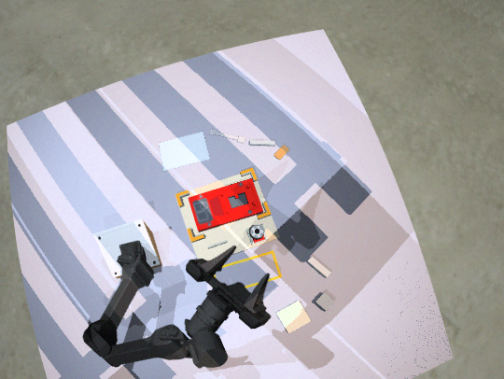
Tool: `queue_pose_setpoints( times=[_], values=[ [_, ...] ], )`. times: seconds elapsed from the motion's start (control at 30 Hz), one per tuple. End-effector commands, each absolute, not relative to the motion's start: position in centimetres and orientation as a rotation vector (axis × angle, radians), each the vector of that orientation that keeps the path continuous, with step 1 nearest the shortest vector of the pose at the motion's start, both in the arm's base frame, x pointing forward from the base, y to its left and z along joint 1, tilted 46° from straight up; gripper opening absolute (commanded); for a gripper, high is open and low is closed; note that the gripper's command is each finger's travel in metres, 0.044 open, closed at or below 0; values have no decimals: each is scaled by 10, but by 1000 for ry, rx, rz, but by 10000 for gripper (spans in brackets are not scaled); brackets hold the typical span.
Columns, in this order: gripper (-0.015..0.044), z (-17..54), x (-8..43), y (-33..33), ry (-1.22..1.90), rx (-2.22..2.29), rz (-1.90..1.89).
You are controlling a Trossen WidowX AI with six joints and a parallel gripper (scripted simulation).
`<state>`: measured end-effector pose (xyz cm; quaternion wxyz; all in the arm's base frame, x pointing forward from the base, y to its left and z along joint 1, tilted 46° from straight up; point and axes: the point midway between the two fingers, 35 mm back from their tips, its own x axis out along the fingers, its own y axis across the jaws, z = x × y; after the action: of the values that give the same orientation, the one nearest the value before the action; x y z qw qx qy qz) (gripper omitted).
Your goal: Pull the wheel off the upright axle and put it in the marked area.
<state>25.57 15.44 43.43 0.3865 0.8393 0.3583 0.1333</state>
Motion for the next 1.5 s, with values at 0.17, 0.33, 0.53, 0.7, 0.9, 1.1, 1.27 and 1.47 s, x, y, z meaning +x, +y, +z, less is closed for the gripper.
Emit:
queue_pose_setpoints(
  times=[0.17,0.33,0.53,0.7,0.9,1.1,1.27,1.47],
  values=[
    [300,380,307,150,817,1937,87],
    [300,313,348,139,788,1621,-173],
    [300,227,375,115,858,1107,-436],
    [300,161,380,88,995,583,-580],
    [300,97,371,50,1256,-185,-637],
    [300,74,366,30,1429,-638,-597],
    [300,74,366,30,1429,-638,-597],
    [300,74,366,30,1429,-638,-597]
  ],
)
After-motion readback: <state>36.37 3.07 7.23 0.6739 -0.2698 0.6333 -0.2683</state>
